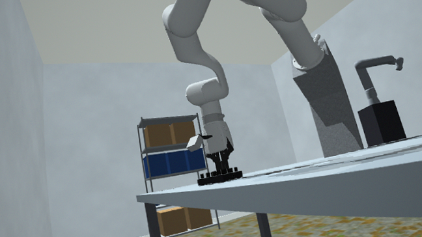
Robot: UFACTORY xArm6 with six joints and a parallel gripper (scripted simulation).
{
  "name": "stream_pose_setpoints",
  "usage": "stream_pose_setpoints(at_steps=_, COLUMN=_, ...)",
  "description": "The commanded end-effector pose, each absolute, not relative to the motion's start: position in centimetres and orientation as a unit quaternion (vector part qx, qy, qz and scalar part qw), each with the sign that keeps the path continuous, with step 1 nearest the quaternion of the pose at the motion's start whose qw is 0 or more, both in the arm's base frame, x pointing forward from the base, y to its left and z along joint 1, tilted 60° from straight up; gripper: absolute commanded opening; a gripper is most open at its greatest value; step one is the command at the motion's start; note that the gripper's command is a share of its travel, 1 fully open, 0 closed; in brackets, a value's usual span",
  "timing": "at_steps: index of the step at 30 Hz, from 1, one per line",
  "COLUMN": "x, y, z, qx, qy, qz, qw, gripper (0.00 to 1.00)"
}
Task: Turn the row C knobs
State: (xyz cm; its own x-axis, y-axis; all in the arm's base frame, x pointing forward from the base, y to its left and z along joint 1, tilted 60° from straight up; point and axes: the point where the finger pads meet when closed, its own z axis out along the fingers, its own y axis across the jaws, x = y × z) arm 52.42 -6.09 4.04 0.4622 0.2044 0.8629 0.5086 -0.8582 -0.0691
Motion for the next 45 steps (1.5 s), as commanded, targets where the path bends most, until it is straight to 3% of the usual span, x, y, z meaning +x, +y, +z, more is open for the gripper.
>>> stream_pose_setpoints(at_steps=1, x=52.42, y=-6.16, z=4.08, qx=-0.840, qy=-0.212, qz=-0.473, qw=0.160, gripper=0.19)
stream_pose_setpoints(at_steps=17, x=52.42, y=-6.16, z=4.08, qx=-0.840, qy=-0.212, qz=-0.473, qw=0.160, gripper=0.19)
stream_pose_setpoints(at_steps=18, x=52.42, y=-6.16, z=4.08, qx=-0.840, qy=-0.212, qz=-0.473, qw=0.160, gripper=0.08)
stream_pose_setpoints(at_steps=45, x=52.42, y=-6.16, z=4.08, qx=-0.840, qy=-0.212, qz=-0.473, qw=0.160, gripper=0.08)
